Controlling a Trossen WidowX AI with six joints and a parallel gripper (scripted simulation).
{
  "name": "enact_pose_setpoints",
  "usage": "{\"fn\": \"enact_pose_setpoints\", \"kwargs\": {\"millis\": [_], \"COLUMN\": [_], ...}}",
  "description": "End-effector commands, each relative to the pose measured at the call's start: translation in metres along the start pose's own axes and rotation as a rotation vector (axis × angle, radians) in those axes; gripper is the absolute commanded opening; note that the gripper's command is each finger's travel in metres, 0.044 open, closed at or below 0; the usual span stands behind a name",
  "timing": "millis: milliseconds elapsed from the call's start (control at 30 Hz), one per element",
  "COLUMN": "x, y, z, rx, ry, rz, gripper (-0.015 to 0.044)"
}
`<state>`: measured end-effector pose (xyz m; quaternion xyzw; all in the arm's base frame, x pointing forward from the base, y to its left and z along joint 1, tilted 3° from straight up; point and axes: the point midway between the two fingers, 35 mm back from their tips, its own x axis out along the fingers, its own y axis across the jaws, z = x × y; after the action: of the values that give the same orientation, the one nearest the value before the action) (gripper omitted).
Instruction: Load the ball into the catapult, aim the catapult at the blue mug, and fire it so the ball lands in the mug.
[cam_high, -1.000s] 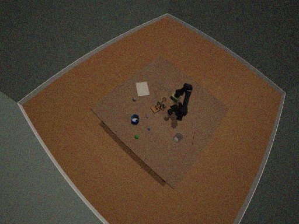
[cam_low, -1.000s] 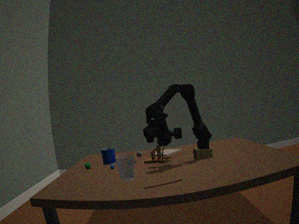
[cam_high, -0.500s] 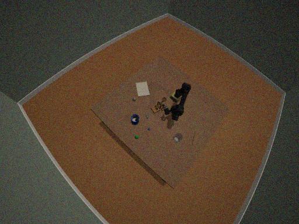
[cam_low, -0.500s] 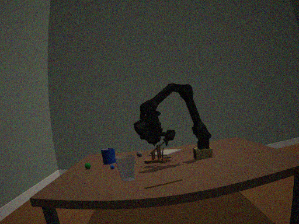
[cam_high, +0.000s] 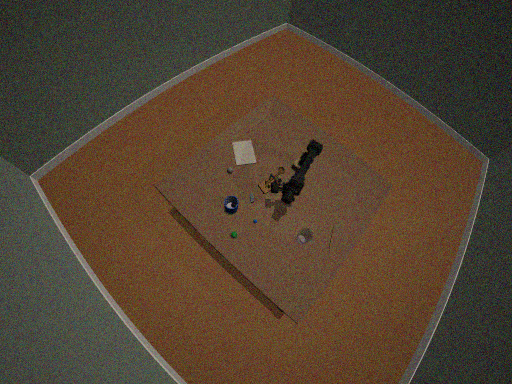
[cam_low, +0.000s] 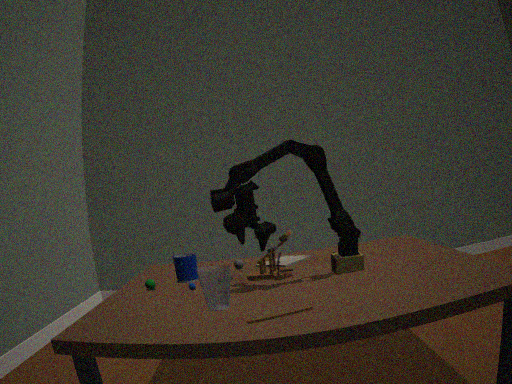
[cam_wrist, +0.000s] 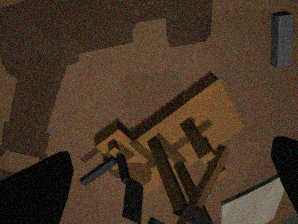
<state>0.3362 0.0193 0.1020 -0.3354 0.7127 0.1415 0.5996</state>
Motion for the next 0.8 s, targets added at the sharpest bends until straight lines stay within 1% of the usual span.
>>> {"fn": "enact_pose_setpoints", "kwargs": {"millis": [0, 367, 767], "x": [-0.005, -0.021, -0.043], "y": [-0.018, -0.085, -0.160], "z": [0.005, 0.018, 0.011], "rx": [0.095, 0.400, 0.699], "ry": [-0.060, -0.263, -0.475], "rz": [0.003, 0.013, 0.010], "gripper": [0.0440, 0.0440, 0.0440]}}
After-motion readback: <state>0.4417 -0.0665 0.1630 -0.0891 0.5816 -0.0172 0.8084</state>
